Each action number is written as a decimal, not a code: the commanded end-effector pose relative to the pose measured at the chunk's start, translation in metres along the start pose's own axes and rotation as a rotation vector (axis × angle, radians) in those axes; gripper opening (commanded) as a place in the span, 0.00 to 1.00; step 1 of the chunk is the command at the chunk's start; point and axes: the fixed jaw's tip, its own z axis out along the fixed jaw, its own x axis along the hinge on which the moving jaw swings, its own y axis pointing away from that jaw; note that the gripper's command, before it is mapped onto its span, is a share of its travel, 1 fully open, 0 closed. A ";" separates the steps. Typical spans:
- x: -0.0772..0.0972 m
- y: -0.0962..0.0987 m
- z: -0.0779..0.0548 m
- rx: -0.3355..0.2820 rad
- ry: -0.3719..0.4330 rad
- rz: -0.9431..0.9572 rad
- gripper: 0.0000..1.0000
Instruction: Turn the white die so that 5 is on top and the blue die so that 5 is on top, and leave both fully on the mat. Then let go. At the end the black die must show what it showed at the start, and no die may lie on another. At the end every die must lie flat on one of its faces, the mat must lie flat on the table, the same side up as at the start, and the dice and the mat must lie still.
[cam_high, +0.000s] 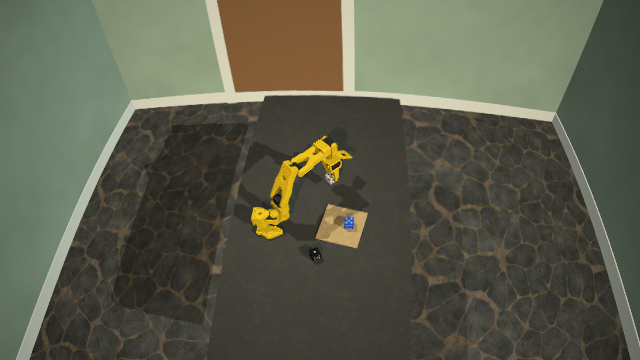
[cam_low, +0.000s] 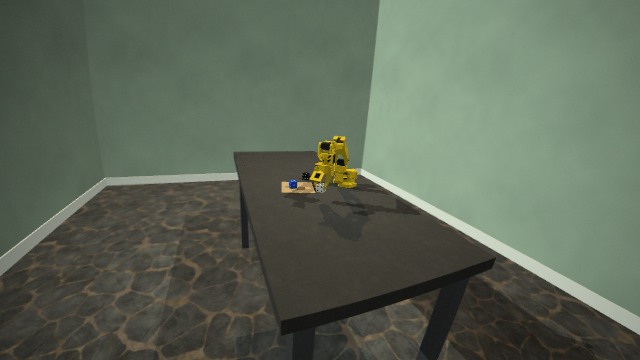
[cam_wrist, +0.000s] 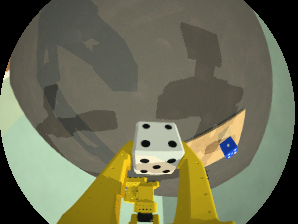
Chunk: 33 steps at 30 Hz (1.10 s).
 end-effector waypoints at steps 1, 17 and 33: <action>-0.008 0.003 -0.018 -0.005 -0.085 -0.002 0.00; -0.008 0.003 -0.018 -0.005 -0.085 -0.002 0.00; 0.024 -0.081 -0.018 0.010 -0.056 0.362 0.00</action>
